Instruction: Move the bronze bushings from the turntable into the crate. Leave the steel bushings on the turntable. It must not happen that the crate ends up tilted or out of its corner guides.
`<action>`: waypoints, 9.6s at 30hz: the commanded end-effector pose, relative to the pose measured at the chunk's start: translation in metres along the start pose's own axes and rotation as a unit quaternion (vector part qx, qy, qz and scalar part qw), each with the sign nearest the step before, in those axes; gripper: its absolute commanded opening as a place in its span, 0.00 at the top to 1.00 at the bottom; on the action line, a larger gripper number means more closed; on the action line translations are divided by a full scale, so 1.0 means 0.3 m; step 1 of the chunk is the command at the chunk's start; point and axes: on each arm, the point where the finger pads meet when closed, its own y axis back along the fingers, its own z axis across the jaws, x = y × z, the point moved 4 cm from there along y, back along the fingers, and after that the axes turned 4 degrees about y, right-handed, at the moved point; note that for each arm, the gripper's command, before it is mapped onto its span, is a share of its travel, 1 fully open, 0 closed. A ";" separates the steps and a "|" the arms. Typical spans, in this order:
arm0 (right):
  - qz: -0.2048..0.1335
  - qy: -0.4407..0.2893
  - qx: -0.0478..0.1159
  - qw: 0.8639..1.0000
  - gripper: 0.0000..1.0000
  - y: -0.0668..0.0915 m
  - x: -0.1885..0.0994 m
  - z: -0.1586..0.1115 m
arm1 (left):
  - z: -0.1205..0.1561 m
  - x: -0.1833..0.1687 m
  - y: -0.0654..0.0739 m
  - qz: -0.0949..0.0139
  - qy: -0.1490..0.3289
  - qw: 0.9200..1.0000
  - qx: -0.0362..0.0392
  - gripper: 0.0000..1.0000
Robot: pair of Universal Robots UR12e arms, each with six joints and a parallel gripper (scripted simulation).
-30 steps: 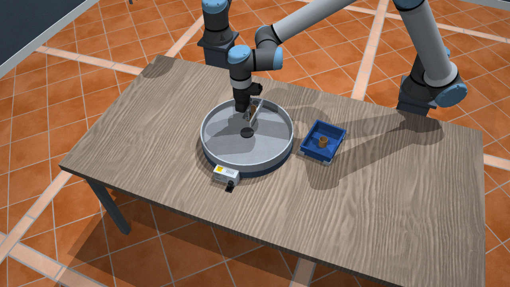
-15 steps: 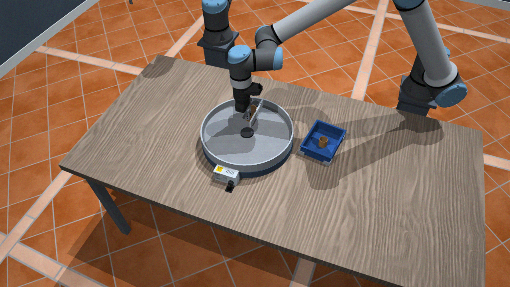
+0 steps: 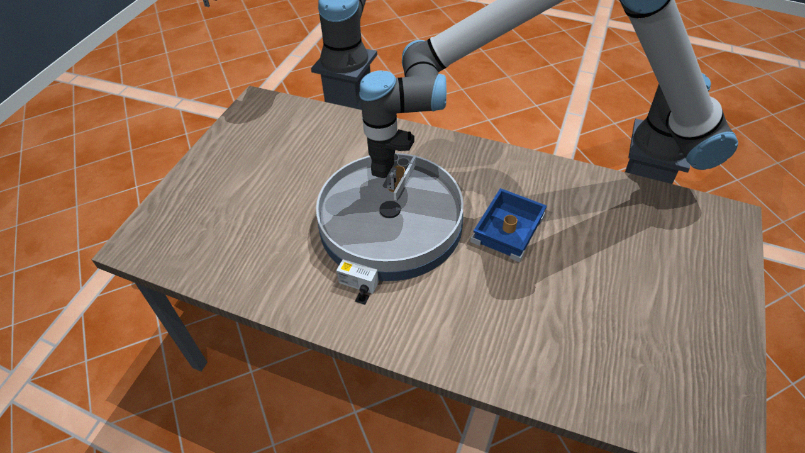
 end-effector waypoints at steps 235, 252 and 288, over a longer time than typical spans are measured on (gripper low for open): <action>-0.001 0.000 0.000 1.000 0.00 0.003 -0.002 0.000 | -0.098 1.219 0.006 -0.001 0.000 1.000 -0.001 1.00; -0.001 0.000 0.000 1.000 0.00 0.003 -0.002 0.000 | -0.098 1.219 0.001 -0.001 0.000 1.000 -0.001 1.00; -0.001 0.000 0.000 1.000 0.00 0.003 -0.002 0.000 | -0.098 1.219 -0.133 -0.001 0.000 1.000 -0.001 1.00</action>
